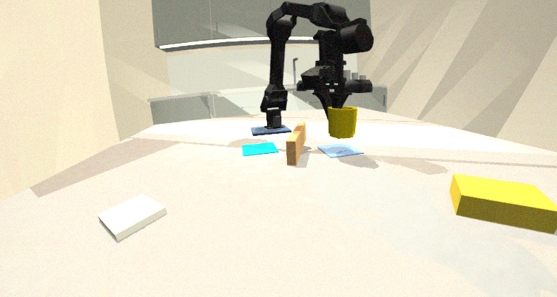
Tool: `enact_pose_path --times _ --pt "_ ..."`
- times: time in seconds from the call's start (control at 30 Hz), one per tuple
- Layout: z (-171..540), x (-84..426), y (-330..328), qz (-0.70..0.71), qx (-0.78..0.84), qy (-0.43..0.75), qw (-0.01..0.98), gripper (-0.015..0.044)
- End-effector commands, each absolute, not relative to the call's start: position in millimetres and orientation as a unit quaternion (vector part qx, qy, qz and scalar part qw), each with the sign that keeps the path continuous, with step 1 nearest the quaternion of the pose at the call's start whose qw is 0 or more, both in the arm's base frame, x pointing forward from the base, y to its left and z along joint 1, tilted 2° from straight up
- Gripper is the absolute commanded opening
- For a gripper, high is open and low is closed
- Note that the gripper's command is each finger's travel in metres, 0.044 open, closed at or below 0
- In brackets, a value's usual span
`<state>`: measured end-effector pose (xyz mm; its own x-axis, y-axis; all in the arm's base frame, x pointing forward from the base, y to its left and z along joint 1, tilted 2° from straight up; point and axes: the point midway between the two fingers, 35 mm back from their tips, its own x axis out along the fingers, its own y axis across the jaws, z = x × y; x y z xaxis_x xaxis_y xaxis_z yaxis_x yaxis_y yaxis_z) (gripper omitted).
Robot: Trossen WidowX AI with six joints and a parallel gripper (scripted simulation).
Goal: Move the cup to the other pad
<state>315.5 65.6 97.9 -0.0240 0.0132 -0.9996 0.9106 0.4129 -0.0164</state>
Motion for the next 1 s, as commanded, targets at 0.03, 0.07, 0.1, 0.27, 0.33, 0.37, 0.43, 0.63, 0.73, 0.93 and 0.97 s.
enact_pose_path --times 0.03,0.07,0.1,0.27,0.33,0.37,0.43,0.63,0.73,0.93,0.97 --pt "121 317 65 -0.381 0.388 0.598 0.589 0.0" --pt "124 317 65 -0.381 0.388 0.598 0.589 0.0" --pt "126 317 65 -0.381 0.388 0.598 0.589 0.0" --pt "140 315 65 -0.382 0.388 0.598 0.589 0.0" --pt "142 314 65 -0.382 0.388 0.598 0.589 0.0" --pt "142 314 65 -0.382 0.388 0.598 0.589 0.0" --pt "142 314 65 -0.382 0.388 0.598 0.589 0.0" --pt "142 313 66 -0.382 0.388 0.598 0.589 0.0" --pt "142 313 66 -0.382 0.388 0.598 0.589 0.0" --pt "139 313 66 -0.382 0.384 0.602 0.587 0.0" --pt "139 313 66 -0.382 0.384 0.602 0.587 0.0"
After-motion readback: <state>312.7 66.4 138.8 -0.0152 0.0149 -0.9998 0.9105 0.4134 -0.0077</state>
